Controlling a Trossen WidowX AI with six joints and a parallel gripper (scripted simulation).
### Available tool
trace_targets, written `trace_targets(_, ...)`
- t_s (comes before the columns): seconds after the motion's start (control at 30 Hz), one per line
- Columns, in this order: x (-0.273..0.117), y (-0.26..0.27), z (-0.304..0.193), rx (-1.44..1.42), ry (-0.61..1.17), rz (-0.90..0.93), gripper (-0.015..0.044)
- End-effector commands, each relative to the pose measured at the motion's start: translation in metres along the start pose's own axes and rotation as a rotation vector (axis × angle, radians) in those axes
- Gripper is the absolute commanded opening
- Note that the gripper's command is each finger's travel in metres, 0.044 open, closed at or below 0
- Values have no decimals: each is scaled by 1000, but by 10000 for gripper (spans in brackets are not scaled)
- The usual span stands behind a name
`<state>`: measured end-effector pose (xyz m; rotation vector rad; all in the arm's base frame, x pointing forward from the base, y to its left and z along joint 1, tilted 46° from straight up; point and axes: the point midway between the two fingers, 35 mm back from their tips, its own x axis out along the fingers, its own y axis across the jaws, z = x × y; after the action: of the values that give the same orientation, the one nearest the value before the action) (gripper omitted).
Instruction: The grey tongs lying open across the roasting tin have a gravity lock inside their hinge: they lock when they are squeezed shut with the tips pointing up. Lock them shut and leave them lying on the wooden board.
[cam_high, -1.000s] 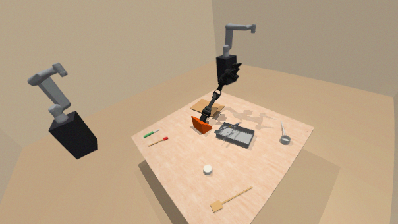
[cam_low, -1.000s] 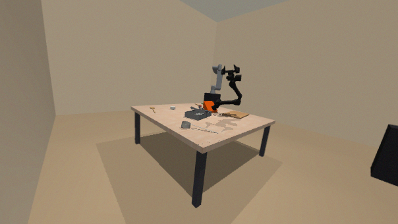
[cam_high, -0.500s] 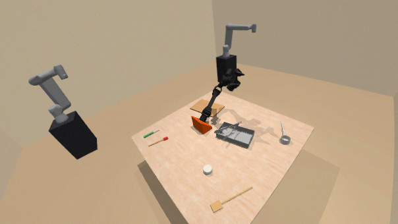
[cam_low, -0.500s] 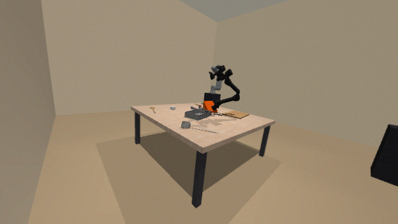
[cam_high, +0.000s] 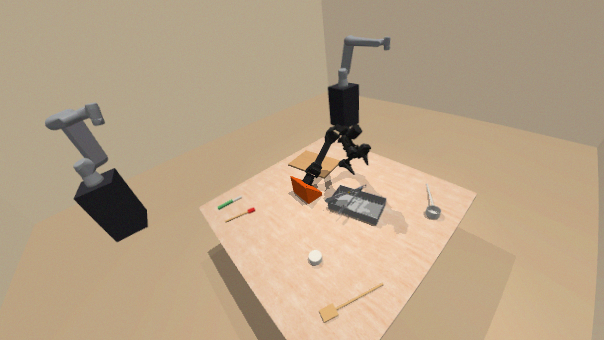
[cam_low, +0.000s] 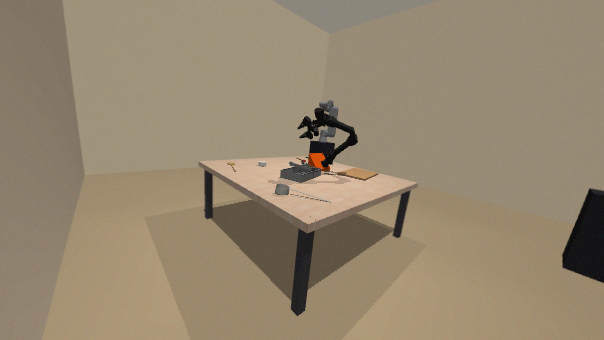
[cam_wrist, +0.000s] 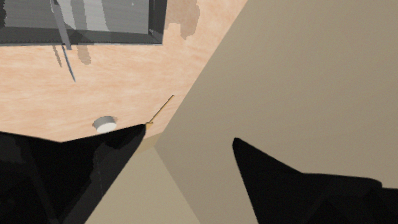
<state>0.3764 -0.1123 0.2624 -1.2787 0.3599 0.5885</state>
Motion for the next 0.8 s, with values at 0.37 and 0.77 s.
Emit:
trace_targets(0.37, 42, 150, 90, 310, -464, 923, 440)
trace_targets(0.77, 35, 150, 95, 308, -464, 925, 440)
